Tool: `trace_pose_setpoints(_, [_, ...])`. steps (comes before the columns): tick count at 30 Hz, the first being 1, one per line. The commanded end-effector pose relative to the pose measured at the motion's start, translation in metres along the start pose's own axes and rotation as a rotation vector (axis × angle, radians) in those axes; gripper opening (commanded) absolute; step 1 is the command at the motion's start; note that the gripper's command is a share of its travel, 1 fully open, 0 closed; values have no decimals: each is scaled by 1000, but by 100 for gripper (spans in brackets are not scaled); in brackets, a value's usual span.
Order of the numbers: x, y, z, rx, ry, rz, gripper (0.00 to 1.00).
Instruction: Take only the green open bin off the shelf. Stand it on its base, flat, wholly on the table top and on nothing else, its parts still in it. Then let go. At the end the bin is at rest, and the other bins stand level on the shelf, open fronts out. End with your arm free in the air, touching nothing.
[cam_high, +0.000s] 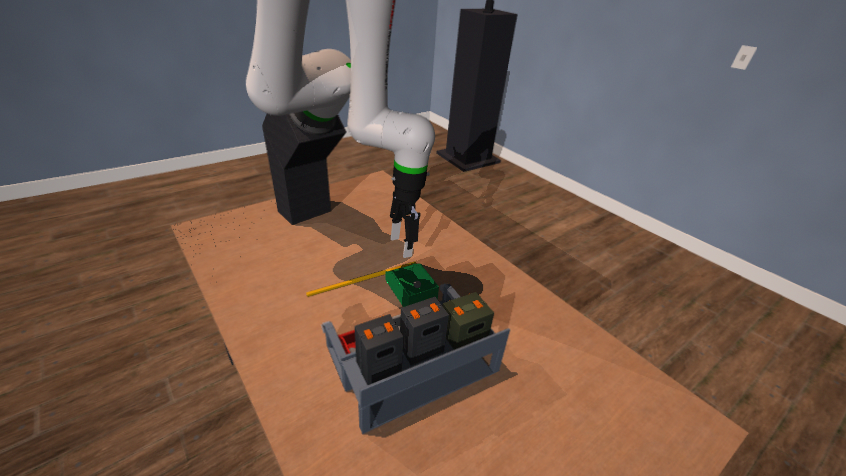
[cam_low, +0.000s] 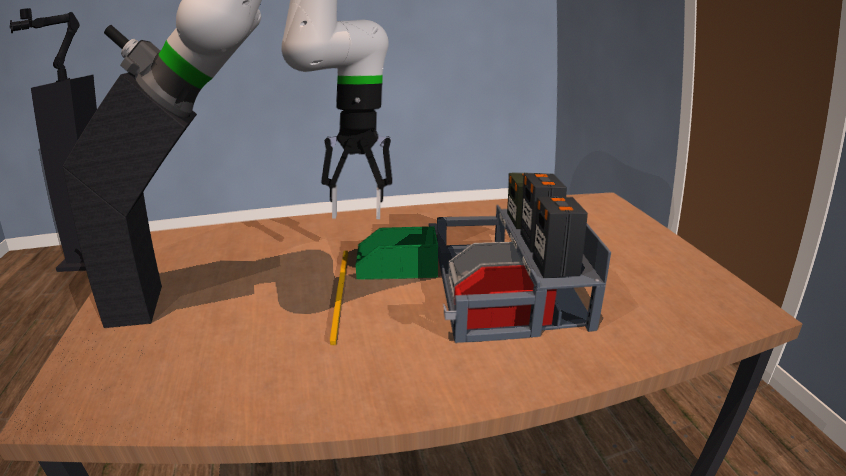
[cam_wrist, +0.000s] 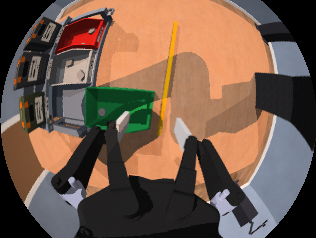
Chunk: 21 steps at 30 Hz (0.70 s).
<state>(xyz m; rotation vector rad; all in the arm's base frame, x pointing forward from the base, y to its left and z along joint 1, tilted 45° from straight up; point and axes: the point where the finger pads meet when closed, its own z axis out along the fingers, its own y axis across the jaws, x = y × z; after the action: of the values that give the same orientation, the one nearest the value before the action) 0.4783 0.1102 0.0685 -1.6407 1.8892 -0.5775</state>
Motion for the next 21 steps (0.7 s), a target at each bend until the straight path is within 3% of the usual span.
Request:
trace_pose_setpoints(1, [0,0,0,18,-19,0,57])
trace_pose_setpoints(4, [0,0,1,46,-48,0,57])
trace_pose_setpoints(16, [0,0,1,46,-48,0,57])
trace_pose_setpoints(17, [0,0,0,9,-10,0,57])
trace_pose_setpoints(21, [0,0,1,46,-48,0,57])
